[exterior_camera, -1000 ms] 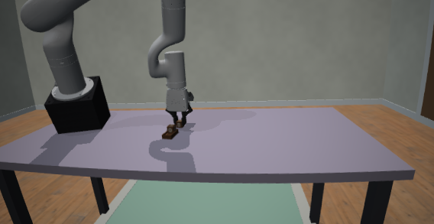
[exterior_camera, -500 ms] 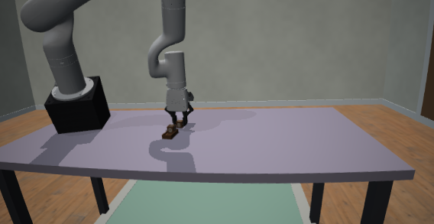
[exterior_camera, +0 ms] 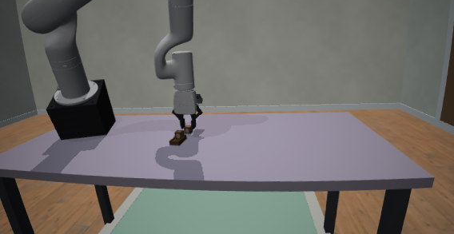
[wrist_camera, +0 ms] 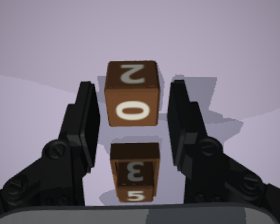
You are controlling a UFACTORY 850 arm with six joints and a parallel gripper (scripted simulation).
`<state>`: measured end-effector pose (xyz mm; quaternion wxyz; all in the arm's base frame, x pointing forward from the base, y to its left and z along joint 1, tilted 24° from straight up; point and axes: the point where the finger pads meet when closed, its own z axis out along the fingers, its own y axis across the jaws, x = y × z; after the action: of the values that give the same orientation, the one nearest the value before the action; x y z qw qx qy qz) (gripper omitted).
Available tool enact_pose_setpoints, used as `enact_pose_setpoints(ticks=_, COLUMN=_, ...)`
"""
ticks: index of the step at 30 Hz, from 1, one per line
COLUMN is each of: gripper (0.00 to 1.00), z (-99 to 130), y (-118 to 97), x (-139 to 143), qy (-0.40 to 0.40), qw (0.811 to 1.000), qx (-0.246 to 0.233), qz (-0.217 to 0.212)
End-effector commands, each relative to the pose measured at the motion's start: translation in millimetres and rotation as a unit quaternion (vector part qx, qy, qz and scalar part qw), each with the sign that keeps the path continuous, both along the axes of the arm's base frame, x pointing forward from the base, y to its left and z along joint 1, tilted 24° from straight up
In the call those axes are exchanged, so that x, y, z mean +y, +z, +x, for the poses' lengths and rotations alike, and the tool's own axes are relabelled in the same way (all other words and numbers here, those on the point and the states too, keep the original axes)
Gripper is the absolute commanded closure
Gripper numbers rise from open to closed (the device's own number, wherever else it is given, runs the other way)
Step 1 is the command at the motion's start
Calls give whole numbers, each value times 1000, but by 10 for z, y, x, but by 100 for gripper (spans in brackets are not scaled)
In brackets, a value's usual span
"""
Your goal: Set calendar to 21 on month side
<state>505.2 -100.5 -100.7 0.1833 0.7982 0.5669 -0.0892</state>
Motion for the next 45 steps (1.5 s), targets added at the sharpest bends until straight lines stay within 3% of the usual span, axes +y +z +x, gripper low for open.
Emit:
enact_pose_setpoints(ticks=1, gripper=53, z=-3, y=118, x=50, qy=0, qw=1000, qx=0, qz=0)
enact_pose_setpoints(ticks=13, gripper=53, z=-42, y=655, x=281, qy=0, qw=1000, qx=0, qz=0)
enact_pose_setpoints(ticks=23, gripper=53, z=-48, y=742, x=318, qy=0, qw=1000, qx=0, qz=0)
enact_pose_setpoints(ticks=24, gripper=0, z=-48, y=742, x=318, qy=0, qw=1000, qx=0, qz=0)
enact_pose_setpoints(ticks=45, gripper=0, z=-48, y=734, x=315, qy=0, qw=1000, qx=0, qz=0)
